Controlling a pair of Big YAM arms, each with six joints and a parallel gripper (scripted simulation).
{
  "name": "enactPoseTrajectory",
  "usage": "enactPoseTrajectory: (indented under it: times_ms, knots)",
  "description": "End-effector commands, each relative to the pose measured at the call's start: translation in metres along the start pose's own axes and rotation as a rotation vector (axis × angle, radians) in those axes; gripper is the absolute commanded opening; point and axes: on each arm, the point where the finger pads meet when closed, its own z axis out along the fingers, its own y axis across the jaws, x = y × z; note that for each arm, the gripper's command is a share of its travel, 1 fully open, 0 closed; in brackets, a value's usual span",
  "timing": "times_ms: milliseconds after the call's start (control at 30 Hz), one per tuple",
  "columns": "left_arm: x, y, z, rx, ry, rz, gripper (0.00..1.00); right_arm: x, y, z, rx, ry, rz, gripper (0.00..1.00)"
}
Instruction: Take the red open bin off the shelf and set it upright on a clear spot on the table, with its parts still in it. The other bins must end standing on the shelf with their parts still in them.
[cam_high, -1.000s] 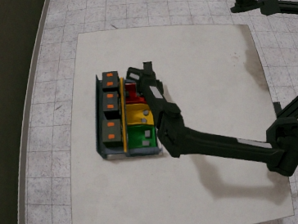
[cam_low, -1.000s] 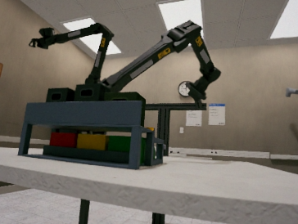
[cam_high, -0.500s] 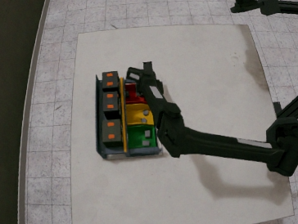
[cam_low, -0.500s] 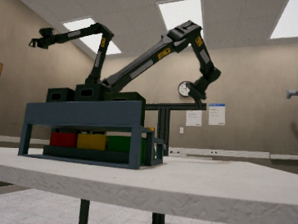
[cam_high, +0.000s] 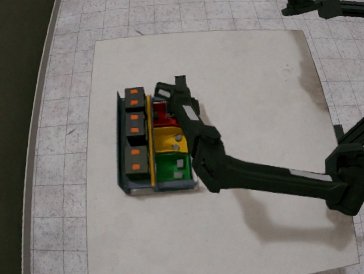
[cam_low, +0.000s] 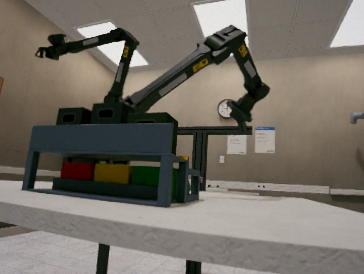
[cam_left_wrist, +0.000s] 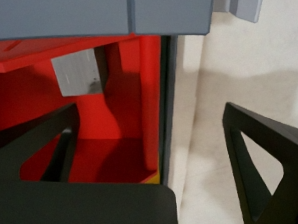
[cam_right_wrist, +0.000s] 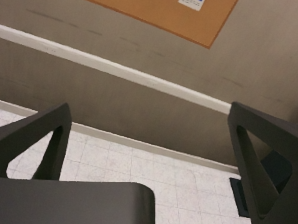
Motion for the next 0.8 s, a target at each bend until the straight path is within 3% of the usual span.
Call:
enactPoseTrajectory:
  times_ms: [0, 33, 767]
  knots:
    - [-0.0014, 0.0067, 0.0061, -0.003, -0.006, -0.013, 0.90, -0.0387, -0.0018, -0.0062, 0.005, -0.056, -0.019, 1.00]
    - [-0.0014, 0.0066, 0.0060, -0.003, -0.006, -0.013, 0.00, -0.0387, -0.0018, -0.0062, 0.005, -0.056, -0.019, 1.00]
    - [-0.0026, 0.0101, 0.0011, -0.009, -0.007, -0.017, 0.00, -0.0387, -0.0018, -0.0062, 0.005, -0.056, -0.019, 1.00]
